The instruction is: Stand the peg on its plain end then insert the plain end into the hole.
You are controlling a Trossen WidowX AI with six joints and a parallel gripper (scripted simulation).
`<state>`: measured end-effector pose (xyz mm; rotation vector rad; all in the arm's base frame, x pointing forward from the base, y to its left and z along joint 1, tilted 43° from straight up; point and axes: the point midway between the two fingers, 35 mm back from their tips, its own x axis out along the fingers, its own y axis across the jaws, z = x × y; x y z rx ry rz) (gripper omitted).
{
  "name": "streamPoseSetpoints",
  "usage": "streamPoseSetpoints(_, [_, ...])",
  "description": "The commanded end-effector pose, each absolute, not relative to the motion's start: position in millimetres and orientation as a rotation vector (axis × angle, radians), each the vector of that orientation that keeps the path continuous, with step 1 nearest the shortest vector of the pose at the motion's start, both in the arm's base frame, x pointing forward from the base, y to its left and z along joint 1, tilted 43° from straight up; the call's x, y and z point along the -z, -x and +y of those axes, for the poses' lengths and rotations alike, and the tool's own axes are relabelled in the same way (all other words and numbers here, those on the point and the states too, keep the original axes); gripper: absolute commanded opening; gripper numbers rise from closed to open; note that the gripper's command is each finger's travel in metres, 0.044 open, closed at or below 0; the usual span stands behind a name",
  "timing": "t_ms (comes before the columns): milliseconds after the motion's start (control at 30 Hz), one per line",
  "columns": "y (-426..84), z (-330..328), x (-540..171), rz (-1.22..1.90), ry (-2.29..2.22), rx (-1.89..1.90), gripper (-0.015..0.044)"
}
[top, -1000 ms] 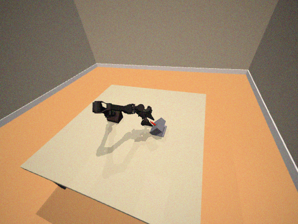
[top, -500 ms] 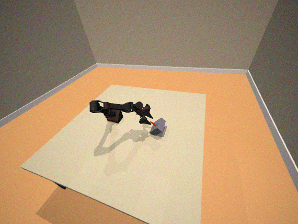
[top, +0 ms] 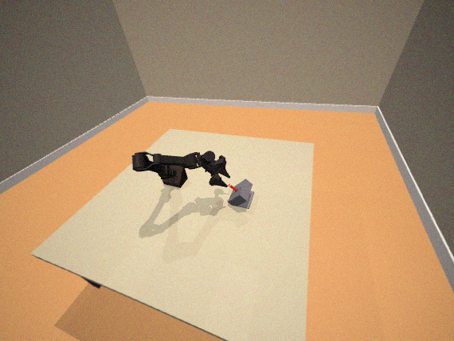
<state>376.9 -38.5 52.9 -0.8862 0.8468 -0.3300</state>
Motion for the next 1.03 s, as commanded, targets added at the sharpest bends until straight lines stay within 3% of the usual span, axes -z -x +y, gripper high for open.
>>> streamPoseSetpoints(0, [-373,-34,-58,0.838,0.88,0.334,0.044])
streamPoseSetpoints(1000, [-344,-7,-75,0.835,0.887,0.33,0.044])
